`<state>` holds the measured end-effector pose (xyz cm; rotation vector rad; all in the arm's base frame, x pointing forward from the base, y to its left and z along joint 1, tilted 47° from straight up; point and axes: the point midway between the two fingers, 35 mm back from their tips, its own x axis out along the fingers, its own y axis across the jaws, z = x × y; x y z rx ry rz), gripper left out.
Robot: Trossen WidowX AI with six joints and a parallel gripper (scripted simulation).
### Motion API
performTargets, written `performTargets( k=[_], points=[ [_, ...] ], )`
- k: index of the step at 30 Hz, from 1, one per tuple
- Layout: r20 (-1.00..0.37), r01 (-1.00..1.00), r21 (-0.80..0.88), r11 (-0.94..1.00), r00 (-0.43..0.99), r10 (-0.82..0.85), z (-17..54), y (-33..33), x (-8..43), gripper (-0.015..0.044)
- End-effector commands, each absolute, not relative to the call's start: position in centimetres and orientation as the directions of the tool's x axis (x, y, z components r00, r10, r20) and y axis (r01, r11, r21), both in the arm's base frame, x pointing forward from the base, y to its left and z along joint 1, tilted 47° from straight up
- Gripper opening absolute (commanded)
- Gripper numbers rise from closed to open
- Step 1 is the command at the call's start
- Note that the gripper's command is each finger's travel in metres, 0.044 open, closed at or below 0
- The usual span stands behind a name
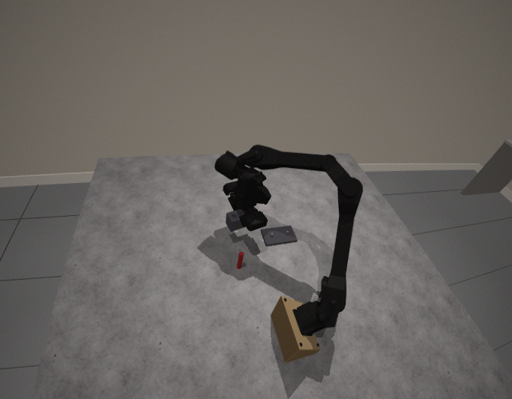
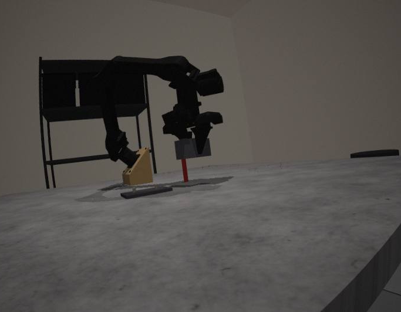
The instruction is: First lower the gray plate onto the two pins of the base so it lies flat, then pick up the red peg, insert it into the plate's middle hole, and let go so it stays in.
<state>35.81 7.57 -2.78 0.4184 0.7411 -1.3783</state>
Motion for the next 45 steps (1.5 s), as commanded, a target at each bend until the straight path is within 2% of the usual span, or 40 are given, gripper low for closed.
performTargets(
  k=[1,19,45],
  points=[
    [-0.693,0.975,-0.147,0.167,0.019,-0.721,-1.9,8.5,35.8,0.0000],
    [-0.690,0.976,-0.148,0.161,0.015,-0.724,1.6,11.4,35.3,0.0000],
    [-0.703,0.993,-0.072,0.089,0.012,-0.711,3.9,3.8,35.6,0.0000]
  ],
)
